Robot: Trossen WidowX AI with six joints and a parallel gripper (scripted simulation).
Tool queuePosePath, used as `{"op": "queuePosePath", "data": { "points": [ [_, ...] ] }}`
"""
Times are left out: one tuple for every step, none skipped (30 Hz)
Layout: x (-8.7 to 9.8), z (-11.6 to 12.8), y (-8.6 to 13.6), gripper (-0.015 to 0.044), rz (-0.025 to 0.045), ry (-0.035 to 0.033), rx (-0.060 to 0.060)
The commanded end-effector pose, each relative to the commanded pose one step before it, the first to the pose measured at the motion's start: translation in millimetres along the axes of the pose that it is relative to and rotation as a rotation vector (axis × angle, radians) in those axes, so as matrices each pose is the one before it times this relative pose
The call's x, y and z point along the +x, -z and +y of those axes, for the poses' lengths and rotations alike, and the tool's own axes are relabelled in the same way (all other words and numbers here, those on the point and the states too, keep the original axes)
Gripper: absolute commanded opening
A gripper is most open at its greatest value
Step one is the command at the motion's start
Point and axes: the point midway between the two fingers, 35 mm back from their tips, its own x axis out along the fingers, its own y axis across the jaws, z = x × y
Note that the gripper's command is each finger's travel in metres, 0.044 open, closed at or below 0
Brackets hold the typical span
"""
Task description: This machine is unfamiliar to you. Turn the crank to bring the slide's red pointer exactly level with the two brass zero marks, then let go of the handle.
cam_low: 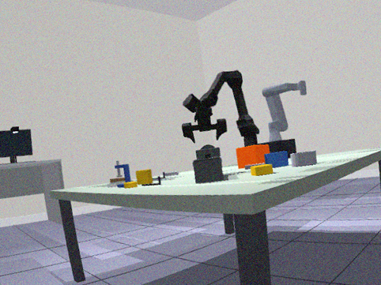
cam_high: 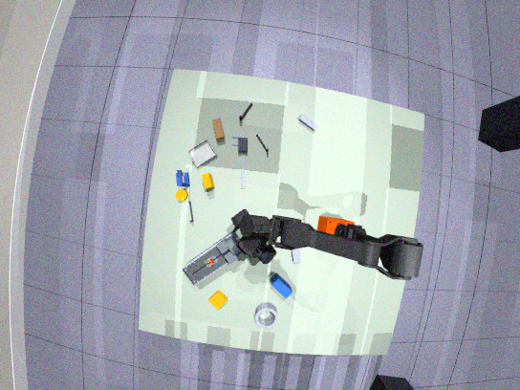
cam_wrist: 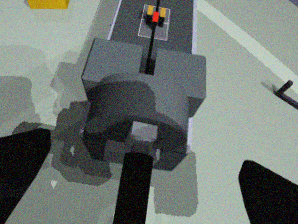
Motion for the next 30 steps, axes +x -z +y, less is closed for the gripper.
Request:
{"op": "queuePosePath", "data": {
  "points": [
    [6.73, 1.53, 7.81, 0.0440, 0.00774, -0.01037, 0.0041],
    [1.16, -0.03, 1.12, 0.0440, 0.00001, 0.00000, 0.0000],
    [1.15, -0.02, 1.13, 0.0440, 0.00001, 0.00000, 0.0000],
    [1.15, -0.01, 1.13, 0.0440, 0.00001, 0.00000, 0.0000],
    [1.14, 0.00, 1.13, 0.0440, 0.00001, 0.00000, 0.0000],
    [1.13, 0.00, 1.14, 0.0440, 0.00001, 0.00000, 0.0000],
    [1.12, 0.01, 1.17, 0.0440, 0.00009, 0.00000, 0.0001],
    [1.12, 0.02, 1.17, 0.0440, 0.00007, 0.00000, 0.0001],
    [1.11, 0.02, 1.17, 0.0440, 0.00006, 0.00000, 0.0001],
    [1.10, 0.03, 1.17, 0.0440, 0.00006, 0.00000, 0.0001],
    [1.10, 0.04, 1.17, 0.0440, 0.00006, 0.00000, 0.0001],
    [1.09, 0.05, 1.15, 0.0440, 0.00001, -0.00001, 0.0000],
    [1.08, 0.06, 1.15, 0.0440, 0.00000, -0.00001, 0.0000],
    [1.07, 0.06, 1.15, 0.0440, 0.00000, -0.00001, 0.0000],
    [1.06, 0.07, 1.16, 0.0440, 0.00000, -0.00001, 0.0000],
    [1.06, 0.08, 1.16, 0.0440, 0.00000, -0.00001, 0.0000],
    [1.05, 0.09, 1.16, 0.0440, 0.00000, -0.00001, 0.0000],
    [1.05, 0.09, 1.17, 0.0440, 0.00000, -0.00001, 0.0000],
    [1.04, 0.10, 1.18, 0.0440, 0.00000, -0.00001, 0.0000],
    [1.03, 0.11, 1.18, 0.0440, 0.00001, -0.00001, 0.0000],
    [1.03, 0.12, 1.18, 0.0440, 0.00001, -0.00001, 0.0000],
    [1.02, 0.12, 1.18, 0.0440, 0.00001, -0.00002, 0.0000],
    [1.01, 0.13, 1.19, 0.0440, 0.00001, -0.00002, 0.0000],
    [0.99, 0.14, 1.18, 0.0440, 0.00001, -0.00002, 0.0000],
    [0.77, 0.11, 0.92, 0.0440, 0.00001, -0.00001, 0.0000],
    [0.46, 0.07, 0.55, 0.0440, 0.00000, -0.00001, 0.0000],
    [0.00, 0.00, 0.00, 0.0440, 0.00000, 0.00000, 0.0000],
    [0.00, 0.00, 0.00, 0.0414, 0.00000, 0.00000, 0.0000],
    [0.00, 0.00, 0.00, 0.0387, 0.00000, 0.00000, 0.0000],
    [0.00, 0.00, 0.00, 0.0361, 0.00000, 0.00000, 0.0000]
  ]
}}
